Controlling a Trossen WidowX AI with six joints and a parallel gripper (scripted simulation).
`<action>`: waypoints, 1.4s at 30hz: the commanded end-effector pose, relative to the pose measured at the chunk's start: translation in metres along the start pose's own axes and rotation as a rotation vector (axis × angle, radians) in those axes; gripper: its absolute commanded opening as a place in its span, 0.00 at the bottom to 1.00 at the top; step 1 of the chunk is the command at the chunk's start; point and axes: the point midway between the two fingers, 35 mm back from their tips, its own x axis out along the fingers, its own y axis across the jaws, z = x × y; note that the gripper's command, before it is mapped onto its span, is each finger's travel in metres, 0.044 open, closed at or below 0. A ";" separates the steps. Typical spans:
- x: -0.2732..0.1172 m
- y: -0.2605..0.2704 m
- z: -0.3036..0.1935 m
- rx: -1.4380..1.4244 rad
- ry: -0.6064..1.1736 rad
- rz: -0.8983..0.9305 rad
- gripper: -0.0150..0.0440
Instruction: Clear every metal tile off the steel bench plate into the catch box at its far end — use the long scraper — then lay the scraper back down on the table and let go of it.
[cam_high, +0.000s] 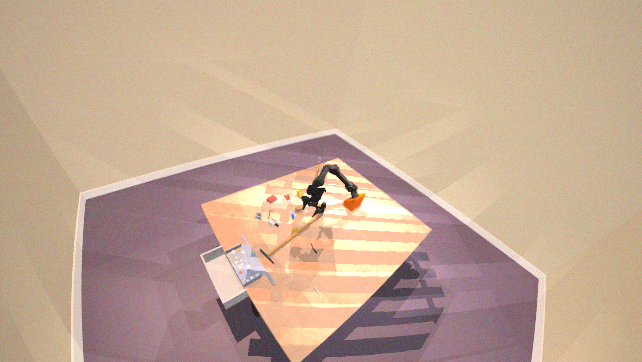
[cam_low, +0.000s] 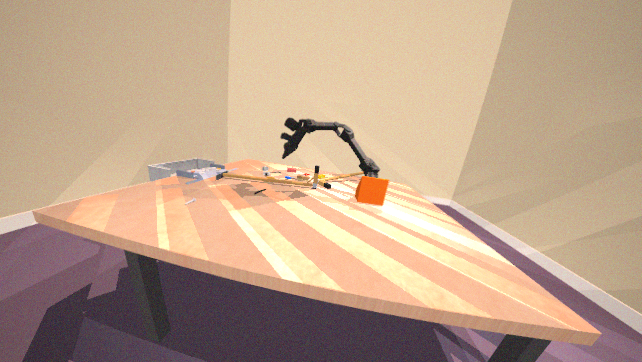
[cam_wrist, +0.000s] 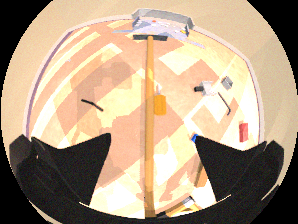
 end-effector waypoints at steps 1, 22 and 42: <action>-0.010 -0.001 -0.007 -0.001 -0.005 -0.002 1.00; -0.058 -0.011 -0.045 -0.010 -0.046 0.003 1.00; -0.092 -0.016 -0.091 -0.018 -0.086 0.010 1.00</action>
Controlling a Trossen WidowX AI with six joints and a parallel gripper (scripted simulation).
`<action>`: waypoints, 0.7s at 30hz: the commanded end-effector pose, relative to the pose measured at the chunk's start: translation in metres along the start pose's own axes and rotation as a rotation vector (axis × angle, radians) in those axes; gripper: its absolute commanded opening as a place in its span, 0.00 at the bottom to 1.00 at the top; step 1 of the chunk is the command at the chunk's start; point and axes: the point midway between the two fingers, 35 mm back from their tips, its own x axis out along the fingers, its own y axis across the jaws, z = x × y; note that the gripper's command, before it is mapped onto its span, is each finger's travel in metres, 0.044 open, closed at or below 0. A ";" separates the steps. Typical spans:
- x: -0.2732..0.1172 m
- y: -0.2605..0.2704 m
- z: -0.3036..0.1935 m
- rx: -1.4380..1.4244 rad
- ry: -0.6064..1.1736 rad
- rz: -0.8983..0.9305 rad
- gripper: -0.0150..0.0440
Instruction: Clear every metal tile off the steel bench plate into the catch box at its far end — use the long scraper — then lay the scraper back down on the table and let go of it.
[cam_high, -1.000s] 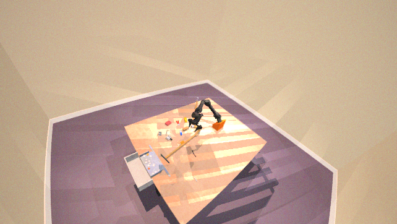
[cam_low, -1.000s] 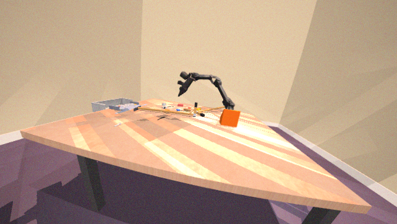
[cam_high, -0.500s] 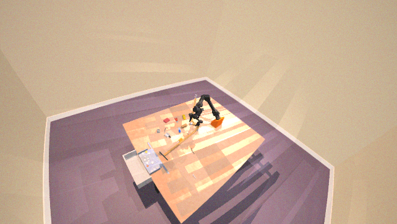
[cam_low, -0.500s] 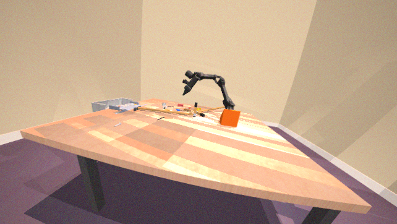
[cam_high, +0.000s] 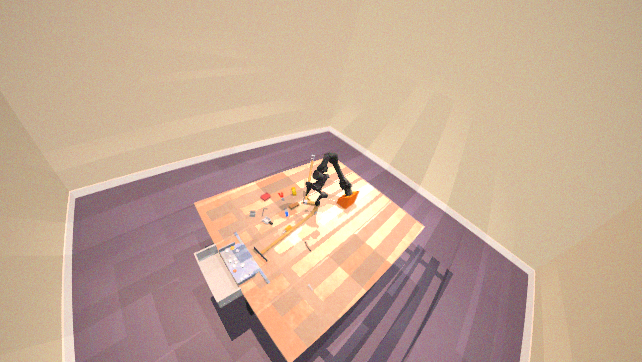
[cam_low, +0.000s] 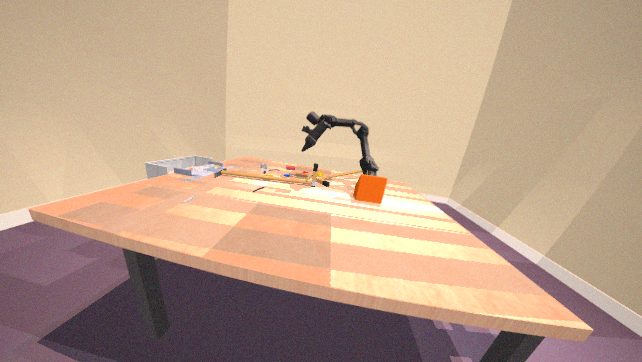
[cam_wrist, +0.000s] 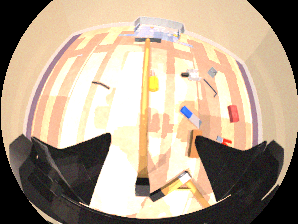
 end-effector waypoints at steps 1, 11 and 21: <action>-0.006 0.000 -0.011 -0.001 -0.006 -0.002 1.00; -0.020 -0.001 -0.036 -0.005 -0.026 0.002 1.00; -0.032 0.001 -0.062 -0.008 -0.045 0.005 1.00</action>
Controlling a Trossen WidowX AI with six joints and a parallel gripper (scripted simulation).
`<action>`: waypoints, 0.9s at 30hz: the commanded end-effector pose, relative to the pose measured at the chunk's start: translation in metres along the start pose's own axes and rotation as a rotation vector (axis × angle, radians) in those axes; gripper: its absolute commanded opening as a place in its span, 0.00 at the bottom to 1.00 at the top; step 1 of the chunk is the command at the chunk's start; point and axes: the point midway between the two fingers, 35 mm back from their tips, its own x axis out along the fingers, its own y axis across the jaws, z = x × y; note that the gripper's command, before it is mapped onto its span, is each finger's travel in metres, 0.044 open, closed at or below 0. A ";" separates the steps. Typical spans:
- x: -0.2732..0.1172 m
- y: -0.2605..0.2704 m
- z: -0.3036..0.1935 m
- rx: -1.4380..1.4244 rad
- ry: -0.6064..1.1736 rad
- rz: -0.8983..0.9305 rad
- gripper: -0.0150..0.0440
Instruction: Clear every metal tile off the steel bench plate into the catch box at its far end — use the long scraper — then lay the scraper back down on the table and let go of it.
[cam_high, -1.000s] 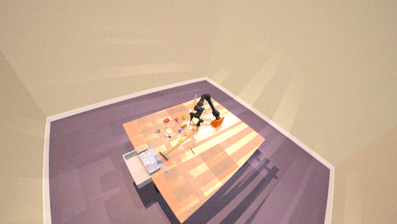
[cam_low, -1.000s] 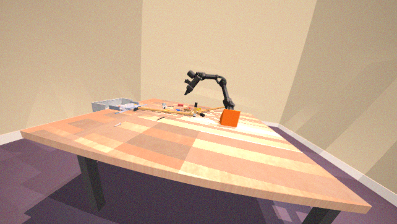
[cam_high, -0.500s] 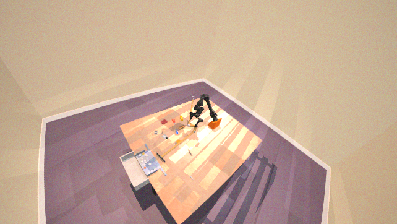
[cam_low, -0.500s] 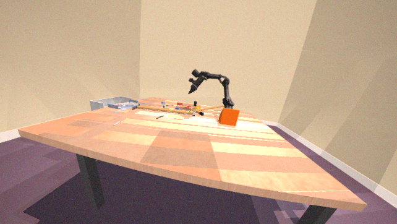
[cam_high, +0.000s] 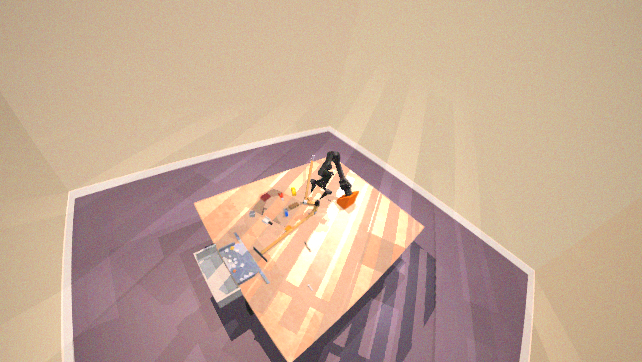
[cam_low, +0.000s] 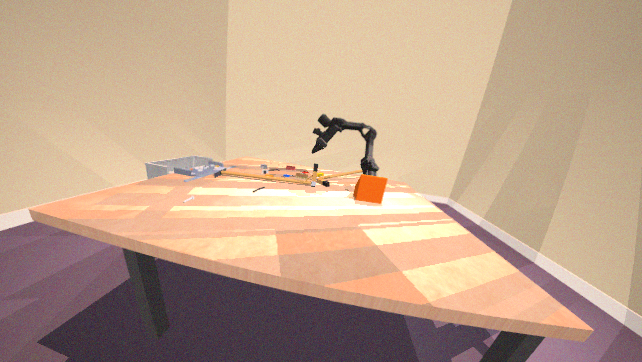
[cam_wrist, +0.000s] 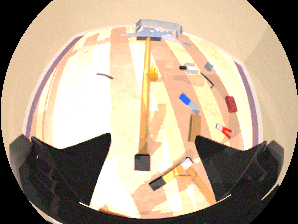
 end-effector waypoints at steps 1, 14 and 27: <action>-0.004 0.002 -0.012 -0.001 -0.006 -0.001 1.00; -0.016 0.007 -0.047 -0.005 -0.031 0.004 1.00; -0.013 0.012 -0.071 -0.007 -0.044 0.008 1.00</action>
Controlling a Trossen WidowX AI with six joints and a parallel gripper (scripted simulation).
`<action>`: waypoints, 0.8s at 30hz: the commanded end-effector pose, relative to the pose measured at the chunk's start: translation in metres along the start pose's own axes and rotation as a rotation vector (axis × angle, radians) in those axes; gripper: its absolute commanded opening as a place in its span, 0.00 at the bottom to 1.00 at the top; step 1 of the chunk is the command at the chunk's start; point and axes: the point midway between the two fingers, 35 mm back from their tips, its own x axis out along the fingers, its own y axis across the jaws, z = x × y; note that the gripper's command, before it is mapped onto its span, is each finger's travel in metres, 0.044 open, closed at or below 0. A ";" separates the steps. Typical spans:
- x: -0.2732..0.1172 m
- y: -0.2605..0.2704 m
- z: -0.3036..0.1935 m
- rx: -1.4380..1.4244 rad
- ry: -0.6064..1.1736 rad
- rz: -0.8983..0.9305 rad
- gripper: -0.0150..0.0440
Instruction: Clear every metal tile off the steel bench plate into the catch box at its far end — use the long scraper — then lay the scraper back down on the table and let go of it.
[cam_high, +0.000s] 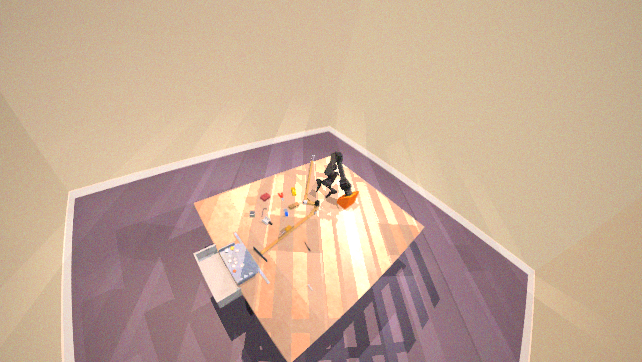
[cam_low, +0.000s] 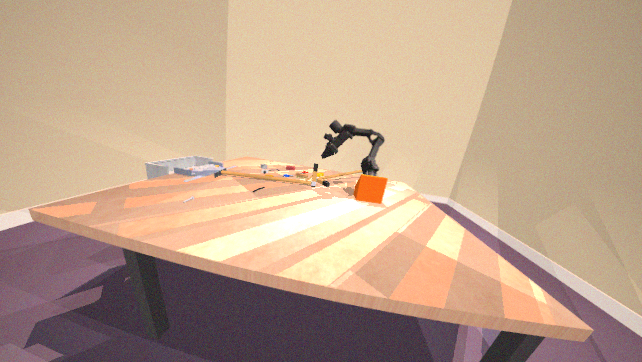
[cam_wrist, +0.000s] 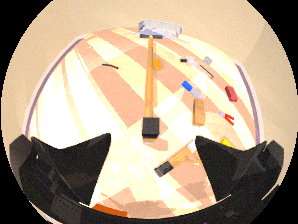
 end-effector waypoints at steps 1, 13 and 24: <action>0.007 0.001 -0.008 -0.004 0.005 0.001 1.00; 0.031 0.001 -0.026 -0.005 0.003 -0.002 1.00; 0.046 0.002 -0.023 -0.003 0.005 0.000 1.00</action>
